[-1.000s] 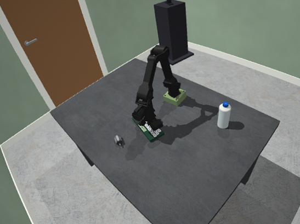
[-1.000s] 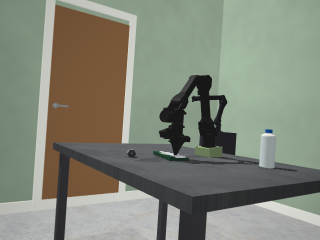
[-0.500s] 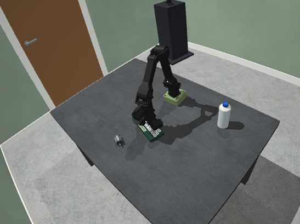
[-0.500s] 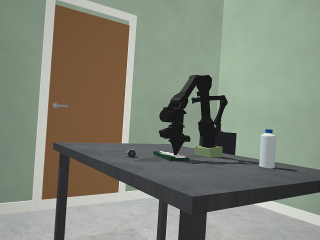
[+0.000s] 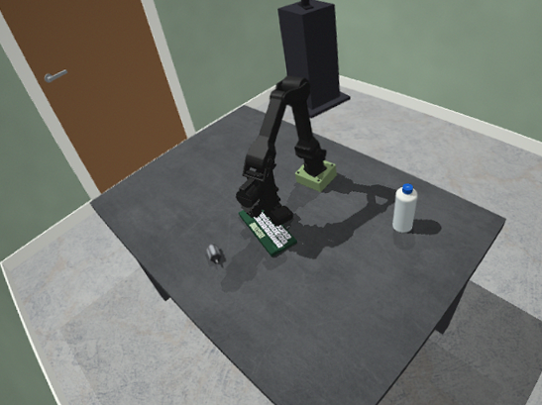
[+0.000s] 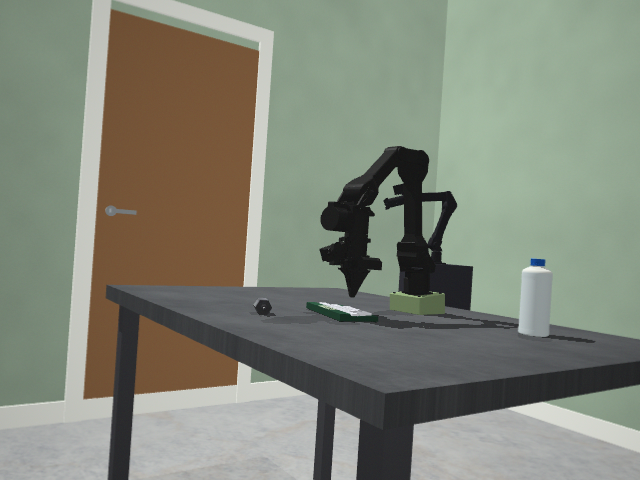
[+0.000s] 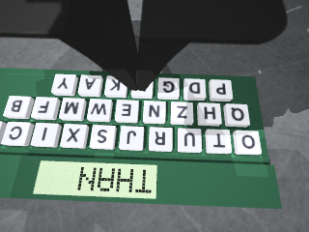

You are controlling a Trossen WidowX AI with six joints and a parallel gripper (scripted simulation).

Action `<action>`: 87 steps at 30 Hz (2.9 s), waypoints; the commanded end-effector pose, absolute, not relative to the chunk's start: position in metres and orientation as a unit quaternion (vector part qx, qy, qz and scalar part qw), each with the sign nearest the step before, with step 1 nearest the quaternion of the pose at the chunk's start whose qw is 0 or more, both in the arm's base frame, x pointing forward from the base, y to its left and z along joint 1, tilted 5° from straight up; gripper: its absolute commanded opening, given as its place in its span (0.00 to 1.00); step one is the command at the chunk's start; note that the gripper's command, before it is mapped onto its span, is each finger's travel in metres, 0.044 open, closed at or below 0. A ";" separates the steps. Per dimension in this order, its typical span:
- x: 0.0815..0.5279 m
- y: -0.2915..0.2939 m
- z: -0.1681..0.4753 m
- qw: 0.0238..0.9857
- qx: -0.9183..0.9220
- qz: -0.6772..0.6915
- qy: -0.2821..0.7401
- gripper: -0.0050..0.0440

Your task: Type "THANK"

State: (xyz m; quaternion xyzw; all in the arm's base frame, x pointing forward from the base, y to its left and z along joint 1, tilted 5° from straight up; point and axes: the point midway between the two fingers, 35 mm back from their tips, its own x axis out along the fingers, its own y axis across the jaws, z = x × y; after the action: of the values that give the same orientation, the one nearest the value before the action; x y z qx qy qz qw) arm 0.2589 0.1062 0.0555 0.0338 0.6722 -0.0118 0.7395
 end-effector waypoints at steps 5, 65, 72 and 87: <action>0.243 0.087 0.060 0.743 0.037 -0.009 0.668 0.00; 0.247 0.088 0.020 0.739 0.033 -0.012 0.673 0.00; 0.248 0.088 0.023 0.742 0.035 -0.011 0.669 0.00; 0.249 0.089 0.065 0.750 0.038 -0.007 0.660 0.00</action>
State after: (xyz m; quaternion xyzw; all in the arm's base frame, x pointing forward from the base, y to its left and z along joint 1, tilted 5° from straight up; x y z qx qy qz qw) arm 0.2443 0.0872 0.0431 0.0331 0.6741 -0.0139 0.7377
